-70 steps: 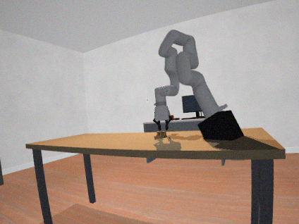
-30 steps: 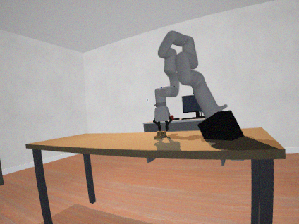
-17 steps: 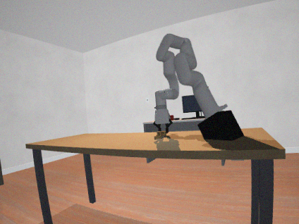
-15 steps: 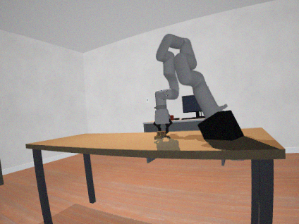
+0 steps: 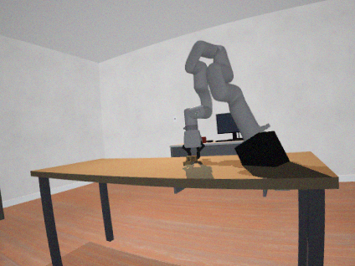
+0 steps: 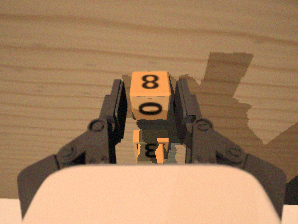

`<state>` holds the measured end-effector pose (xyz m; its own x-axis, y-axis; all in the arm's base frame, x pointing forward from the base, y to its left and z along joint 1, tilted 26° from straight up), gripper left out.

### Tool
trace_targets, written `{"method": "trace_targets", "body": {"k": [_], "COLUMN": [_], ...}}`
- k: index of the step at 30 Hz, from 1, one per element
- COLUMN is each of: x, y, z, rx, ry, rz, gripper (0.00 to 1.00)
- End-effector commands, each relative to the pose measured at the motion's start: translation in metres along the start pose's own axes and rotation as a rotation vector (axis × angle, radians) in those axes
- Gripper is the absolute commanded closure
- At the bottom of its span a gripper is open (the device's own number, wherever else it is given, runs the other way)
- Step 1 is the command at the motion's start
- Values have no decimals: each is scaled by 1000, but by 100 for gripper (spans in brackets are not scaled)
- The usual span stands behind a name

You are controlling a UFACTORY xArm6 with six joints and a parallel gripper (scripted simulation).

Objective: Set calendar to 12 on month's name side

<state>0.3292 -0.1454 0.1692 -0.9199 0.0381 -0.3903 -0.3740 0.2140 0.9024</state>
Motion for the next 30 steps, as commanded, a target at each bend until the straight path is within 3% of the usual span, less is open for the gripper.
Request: {"method": "trace_targets", "body": {"k": [1,23,24,30], "x": [-1,-1,-1,-1], "y": [1,1,1,1], "z": [0,0,0,0], "rx": [1,1,1,1], "ry": [0,0,0,0], "rz": [-2,-2,-2,-2], "gripper": [53,53,73,73]}}
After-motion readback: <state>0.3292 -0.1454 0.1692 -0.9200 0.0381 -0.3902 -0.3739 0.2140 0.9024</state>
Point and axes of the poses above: the point where the finger pads meet when closed, its own y axis back along the fingers, its own x axis across the jaws, z = x × y, the point moved 8 cm from there along y, back along the fingers, and after that the axes turned 6 degrees about -y, right-handed, at the moved point
